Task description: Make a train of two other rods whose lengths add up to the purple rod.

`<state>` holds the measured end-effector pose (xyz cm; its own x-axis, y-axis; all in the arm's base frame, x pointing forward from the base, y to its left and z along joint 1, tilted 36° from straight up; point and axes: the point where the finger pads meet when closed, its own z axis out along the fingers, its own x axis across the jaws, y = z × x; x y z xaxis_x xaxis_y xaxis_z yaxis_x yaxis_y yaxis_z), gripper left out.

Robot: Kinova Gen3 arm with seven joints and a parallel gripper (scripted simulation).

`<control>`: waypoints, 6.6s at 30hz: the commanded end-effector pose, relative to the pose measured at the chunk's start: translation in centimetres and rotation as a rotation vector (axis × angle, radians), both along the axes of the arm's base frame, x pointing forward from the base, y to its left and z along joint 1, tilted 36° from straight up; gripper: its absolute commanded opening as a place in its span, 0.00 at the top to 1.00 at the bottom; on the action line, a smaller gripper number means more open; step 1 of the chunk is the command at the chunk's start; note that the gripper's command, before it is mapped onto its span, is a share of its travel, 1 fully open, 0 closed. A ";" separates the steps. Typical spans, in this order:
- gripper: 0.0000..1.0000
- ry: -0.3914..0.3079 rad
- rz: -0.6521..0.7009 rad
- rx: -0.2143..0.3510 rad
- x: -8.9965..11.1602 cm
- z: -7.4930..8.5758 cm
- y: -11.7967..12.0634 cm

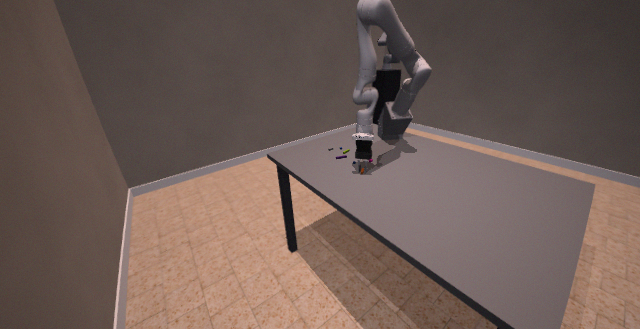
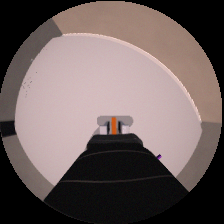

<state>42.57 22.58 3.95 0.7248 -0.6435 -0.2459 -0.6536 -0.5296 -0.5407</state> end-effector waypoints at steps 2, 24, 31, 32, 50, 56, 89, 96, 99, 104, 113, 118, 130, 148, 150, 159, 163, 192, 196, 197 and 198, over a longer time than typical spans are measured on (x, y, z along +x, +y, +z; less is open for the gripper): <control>0.46 -0.001 -0.001 0.000 0.0 0.0 0.0; 0.76 -0.001 -0.001 0.000 0.0 0.0 0.0; 0.76 -0.001 -0.001 0.000 0.0 0.0 0.0; 0.76 -0.001 -0.001 0.000 0.0 0.0 0.0; 0.76 -0.001 -0.001 0.000 0.0 0.0 0.0; 0.76 -0.001 -0.001 0.000 0.0 0.1 -0.1; 0.76 -0.001 -0.001 0.000 -1.1 4.3 -2.9; 0.76 -0.001 -0.001 0.000 -1.4 5.4 -3.7; 0.76 -0.001 -0.001 0.000 -1.6 6.0 -4.1; 0.76 -0.001 -0.001 0.000 -1.8 7.0 -4.8; 0.76 -0.001 -0.001 0.000 -2.1 7.8 -5.4; 0.76 -0.001 -0.001 0.000 -2.1 8.1 -5.5; 0.76 -0.001 -0.001 0.000 -2.2 8.1 -5.6; 0.76 0.250 -0.361 0.097 -8.5 3.8 -9.4; 0.76 0.262 -0.382 0.103 -8.8 3.7 -9.7; 0.76 0.264 -0.386 0.104 -8.9 3.6 -9.7; 0.76 0.264 -0.386 0.104 -8.9 3.6 -9.7; 0.76 0.264 -0.386 0.105 -8.2 1.0 -7.9; 0.76 0.264 -0.386 0.105 -8.0 0.3 -7.4; 0.76 0.264 -0.386 0.104 -7.9 0.0 -7.2; 0.76 0.264 -0.386 0.105 -7.9 -0.3 -7.0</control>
